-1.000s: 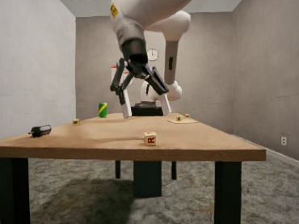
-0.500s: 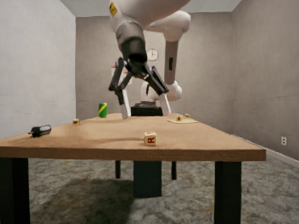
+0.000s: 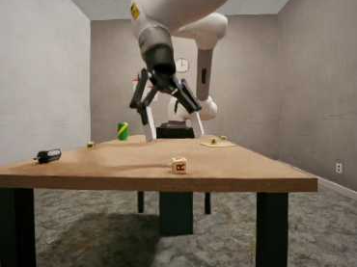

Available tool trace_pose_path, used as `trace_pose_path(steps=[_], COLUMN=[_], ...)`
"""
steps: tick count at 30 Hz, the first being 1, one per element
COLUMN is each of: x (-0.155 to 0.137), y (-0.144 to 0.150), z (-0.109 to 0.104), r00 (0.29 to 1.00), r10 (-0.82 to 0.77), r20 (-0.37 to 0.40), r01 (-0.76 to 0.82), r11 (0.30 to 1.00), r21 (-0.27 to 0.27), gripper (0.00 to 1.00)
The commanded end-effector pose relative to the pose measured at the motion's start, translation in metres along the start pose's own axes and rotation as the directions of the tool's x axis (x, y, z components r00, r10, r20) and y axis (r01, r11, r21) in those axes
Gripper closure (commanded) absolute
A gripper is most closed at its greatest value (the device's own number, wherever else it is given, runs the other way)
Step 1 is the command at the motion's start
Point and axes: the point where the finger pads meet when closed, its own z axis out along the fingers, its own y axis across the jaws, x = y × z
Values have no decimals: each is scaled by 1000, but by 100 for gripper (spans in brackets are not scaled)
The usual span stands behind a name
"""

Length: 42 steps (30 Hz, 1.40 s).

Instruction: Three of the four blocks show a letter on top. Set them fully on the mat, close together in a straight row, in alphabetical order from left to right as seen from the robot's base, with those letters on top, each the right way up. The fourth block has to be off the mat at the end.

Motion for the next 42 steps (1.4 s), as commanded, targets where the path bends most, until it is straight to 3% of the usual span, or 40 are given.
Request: trace_pose_path(steps=[1, 17, 20, 23, 32, 34, 35, 42], x=[-3, -3, -15, -69, -177, -177, -209, -290], y=[3, 3, 5, 10, 22, 22, 25, 31], z=[0, 0, -7, -27, -66, -66, -78, -108], r00=[1000, 1000, 1000, 1000, 1000, 1000, 1000, 1000], r10=[-1, -1, 0, 1, 1, 1, 1, 1], r20=[7, 7, -1, -1, -1, -1, -1, 0], r01=[1, 1, 0, -1, -1, -1, -1, -1], r11=[1000, 1000, 1000, 1000, 1000, 1000, 1000, 1000], r21=[0, 0, -4, -4, -5, -5, -5, 3], gripper=[0, 0, 0, 0, 0, 0, 0, 0])
